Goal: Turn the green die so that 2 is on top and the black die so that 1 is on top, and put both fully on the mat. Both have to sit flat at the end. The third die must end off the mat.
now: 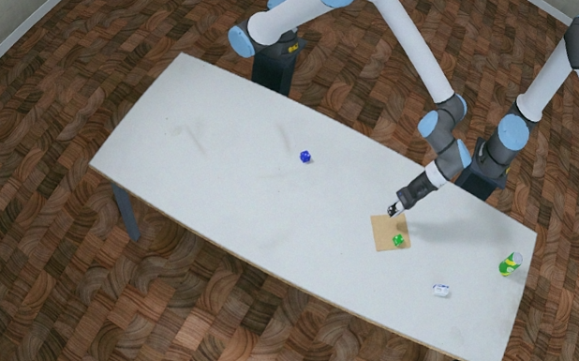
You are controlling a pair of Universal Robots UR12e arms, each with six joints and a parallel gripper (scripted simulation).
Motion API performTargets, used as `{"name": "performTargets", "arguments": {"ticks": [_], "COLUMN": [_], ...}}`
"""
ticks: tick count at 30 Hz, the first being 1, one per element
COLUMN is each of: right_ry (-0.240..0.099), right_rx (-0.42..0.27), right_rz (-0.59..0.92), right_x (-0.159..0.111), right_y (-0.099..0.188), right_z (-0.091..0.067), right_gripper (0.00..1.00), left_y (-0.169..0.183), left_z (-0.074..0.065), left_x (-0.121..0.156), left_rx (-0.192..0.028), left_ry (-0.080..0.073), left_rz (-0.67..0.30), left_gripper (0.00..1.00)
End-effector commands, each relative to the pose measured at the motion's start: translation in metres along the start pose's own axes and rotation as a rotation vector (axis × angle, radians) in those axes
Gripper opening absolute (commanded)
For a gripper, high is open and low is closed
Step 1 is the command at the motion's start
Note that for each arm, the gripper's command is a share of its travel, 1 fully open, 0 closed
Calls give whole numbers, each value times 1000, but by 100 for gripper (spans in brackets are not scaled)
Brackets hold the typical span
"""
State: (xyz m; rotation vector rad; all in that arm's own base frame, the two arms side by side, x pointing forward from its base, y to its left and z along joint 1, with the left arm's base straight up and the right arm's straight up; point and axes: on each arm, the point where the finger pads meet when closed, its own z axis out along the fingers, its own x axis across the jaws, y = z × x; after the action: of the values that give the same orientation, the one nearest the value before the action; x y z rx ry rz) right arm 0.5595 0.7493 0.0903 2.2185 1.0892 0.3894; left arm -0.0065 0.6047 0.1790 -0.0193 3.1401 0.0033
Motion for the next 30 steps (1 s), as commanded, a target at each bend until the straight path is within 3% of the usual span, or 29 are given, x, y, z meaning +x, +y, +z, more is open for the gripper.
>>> {"name": "performTargets", "arguments": {"ticks": [1,7,14,19,21,27,30], "right_ry": [2,9,8,3,3,8,10], "right_rx": [116,178,201,292,292,421,445], "right_rz": [8,6,5,6,6,4,4], "right_x": [0,1,1,0,0,1,1], "right_y": [9,10,10,11,11,13,13], "right_z": [-1,-2,-2,0,0,-1,-1], "right_gripper": [57,57,57,57,57,57,57], "left_y": [-1,-1,-1,-1,-1,-1,-1], "left_z": [2,2,2,2,2,2,2], "left_x": [2,2,2,2,2,2,2], "left_rx": [2,2,2,2,2,2,2], "left_ry": [1,1,1,1,1,1,1], "left_rz": [-2,-2,-2,-2,-2,-2,-2], "left_gripper": [100,100,100,100,100,100,100]}}
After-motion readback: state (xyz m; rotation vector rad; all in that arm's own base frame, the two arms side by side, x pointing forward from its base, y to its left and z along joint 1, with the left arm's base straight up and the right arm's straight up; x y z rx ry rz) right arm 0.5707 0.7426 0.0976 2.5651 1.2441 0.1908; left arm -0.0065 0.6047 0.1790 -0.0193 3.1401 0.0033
